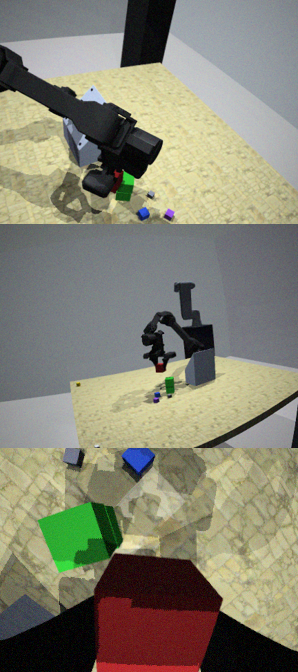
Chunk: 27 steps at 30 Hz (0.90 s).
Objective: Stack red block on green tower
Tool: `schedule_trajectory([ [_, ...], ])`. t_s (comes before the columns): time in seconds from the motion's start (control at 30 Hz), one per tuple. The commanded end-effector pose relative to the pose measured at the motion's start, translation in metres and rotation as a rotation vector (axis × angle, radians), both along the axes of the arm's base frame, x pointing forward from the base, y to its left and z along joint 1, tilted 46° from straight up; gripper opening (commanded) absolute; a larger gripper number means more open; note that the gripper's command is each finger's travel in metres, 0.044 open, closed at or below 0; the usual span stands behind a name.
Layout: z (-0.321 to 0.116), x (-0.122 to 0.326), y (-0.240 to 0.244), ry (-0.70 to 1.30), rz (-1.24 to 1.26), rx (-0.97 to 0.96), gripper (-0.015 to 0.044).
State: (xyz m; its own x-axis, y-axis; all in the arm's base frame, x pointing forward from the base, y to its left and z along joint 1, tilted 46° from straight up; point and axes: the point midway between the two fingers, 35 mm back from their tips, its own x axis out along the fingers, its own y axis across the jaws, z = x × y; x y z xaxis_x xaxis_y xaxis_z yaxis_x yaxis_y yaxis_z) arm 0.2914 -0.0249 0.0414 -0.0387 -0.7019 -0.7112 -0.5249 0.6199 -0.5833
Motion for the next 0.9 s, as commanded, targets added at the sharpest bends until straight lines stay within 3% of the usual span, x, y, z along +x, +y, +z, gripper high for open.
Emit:
schedule_trajectory([
  [0.0, -0.025, -0.007, 0.019, 0.017, -0.007, -0.003, 0.0],
  [0.4, -0.045, -0.014, 0.043, 0.017, -0.01, -0.012, 0.0],
  [0.87, -0.066, -0.015, 0.021, 0.017, -0.01, -0.013, 0.0],
])
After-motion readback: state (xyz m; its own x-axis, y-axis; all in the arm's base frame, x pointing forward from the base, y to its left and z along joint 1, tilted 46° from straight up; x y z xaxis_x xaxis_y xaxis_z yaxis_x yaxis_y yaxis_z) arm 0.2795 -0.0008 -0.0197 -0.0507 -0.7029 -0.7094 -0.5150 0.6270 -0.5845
